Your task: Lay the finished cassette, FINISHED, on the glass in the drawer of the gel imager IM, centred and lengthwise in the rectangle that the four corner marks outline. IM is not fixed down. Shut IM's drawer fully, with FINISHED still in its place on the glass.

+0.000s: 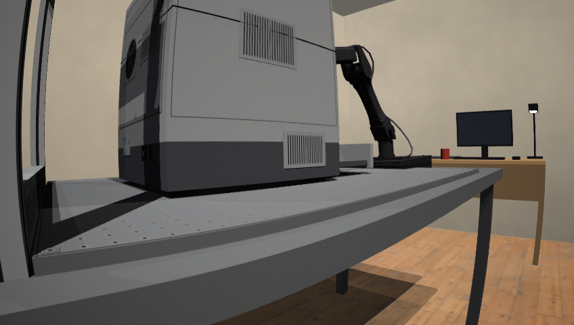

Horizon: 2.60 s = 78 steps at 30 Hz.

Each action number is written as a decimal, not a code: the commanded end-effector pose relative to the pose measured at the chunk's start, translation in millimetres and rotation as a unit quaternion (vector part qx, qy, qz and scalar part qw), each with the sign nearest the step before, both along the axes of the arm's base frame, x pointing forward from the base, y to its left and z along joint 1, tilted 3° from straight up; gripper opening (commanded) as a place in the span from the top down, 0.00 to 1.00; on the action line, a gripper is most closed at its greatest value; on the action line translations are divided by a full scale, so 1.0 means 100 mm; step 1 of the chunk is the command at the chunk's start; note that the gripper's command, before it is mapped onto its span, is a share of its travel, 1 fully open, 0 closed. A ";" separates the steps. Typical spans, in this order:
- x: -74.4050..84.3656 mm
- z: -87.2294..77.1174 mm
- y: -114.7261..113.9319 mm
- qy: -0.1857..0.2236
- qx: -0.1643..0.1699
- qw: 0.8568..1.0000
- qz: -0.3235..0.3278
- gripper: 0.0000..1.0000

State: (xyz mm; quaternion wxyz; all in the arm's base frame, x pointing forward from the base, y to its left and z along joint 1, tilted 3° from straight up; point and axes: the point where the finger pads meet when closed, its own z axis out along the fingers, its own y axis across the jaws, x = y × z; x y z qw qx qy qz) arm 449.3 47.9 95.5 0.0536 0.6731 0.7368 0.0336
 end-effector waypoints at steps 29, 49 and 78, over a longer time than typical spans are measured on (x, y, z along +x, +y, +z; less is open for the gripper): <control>0.01 0.36 0.05 -0.027 -0.001 1.000 0.002 0.09; -0.23 0.26 0.02 -0.014 -0.003 1.000 0.001 0.00; -0.56 0.40 -0.03 -0.005 -0.005 1.000 -0.001 0.00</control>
